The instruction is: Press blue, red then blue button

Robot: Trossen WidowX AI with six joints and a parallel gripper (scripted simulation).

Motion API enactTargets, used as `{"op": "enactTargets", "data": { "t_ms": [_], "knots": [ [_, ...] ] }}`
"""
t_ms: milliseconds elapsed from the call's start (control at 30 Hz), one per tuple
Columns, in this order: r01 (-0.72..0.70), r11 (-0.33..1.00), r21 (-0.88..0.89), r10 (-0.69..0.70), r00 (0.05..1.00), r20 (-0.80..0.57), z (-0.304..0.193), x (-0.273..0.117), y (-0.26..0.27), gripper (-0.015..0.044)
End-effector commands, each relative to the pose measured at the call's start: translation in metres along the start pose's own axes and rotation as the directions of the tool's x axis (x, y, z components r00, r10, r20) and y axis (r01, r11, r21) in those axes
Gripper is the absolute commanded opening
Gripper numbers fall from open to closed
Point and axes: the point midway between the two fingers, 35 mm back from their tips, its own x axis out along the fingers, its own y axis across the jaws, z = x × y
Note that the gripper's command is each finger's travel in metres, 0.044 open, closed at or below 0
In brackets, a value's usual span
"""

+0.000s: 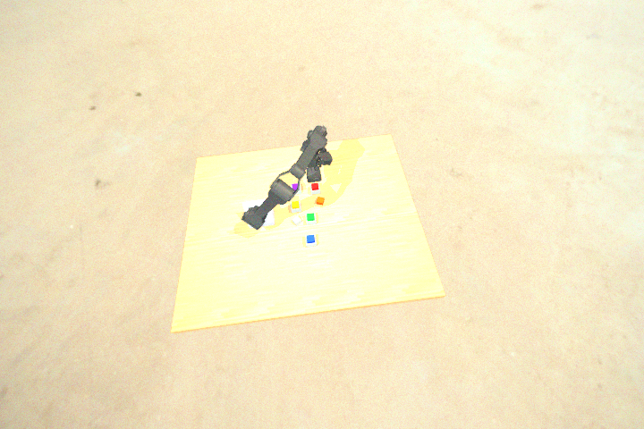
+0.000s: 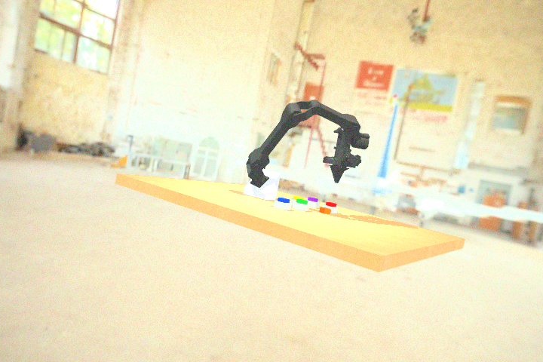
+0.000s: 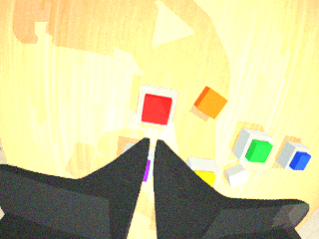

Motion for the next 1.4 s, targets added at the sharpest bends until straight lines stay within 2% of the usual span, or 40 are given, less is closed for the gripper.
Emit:
{"op": "enactTargets", "data": {
  "t_ms": [0,100,333,667,1000,1167,1367],
  "knots": [
    [0.003,1.0,0.005,-0.003,1.0,-0.016,0.0,-0.005,-0.007,0.002],
    [-0.003,1.0,0.004,0.003,1.0,-0.013,0.005,-0.01,-0.035,0.002],
    [-0.013,1.0,0.006,0.013,1.0,0.002,0.005,-0.017,-0.144,0.002],
    [0.023,0.999,-0.045,-0.023,1.0,-0.002,-0.045,-0.008,-0.272,0.002],
    [0.026,0.998,-0.048,-0.027,1.0,-0.005,-0.051,-0.004,-0.281,0.002],
    [0.021,1.0,-0.002,-0.021,1.0,-0.019,-0.051,0.052,-0.283,0.002],
    [0.021,1.0,0.0,-0.021,1.0,-0.02,-0.052,0.055,-0.283,0.002]
  ]
}}
